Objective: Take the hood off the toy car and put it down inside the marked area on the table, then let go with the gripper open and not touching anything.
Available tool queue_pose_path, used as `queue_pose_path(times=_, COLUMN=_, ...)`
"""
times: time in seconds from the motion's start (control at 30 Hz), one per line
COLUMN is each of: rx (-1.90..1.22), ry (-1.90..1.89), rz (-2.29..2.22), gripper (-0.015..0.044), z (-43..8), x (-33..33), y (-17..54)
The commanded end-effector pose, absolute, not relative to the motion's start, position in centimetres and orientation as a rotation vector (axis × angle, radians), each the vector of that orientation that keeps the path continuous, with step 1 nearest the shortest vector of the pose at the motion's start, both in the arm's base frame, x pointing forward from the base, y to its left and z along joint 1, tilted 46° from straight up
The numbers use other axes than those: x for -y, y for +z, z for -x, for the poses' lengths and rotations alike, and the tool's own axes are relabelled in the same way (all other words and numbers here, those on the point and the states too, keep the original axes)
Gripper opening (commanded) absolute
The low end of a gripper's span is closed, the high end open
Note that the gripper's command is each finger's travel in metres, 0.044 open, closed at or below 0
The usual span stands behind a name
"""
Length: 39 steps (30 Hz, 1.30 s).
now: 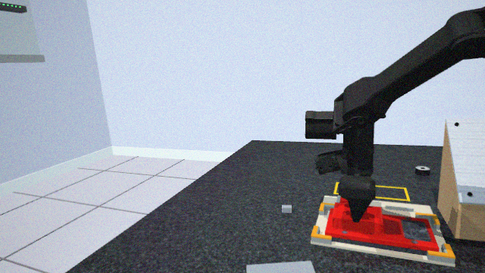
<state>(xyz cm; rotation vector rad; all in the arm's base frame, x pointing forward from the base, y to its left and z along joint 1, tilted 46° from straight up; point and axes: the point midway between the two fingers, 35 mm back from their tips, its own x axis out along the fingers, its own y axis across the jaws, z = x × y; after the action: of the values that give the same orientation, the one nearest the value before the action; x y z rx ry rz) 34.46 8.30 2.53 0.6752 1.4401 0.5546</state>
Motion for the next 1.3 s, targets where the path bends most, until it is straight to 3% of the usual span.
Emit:
queue_pose_path(times=0.0, rx=-1.446, ry=0.553, rz=-0.687, gripper=0.044, z=-34.3, x=-8.5, y=2.3)
queue_pose_path(times=1.2, rx=-1.446, ry=0.554, rz=-0.687, gripper=0.044, z=-34.4, x=-9.7, y=1.1)
queue_pose_path(times=1.27, rx=-1.44, ry=0.556, rz=-0.676, gripper=0.0387, z=-34.6, x=-9.6, y=1.3)
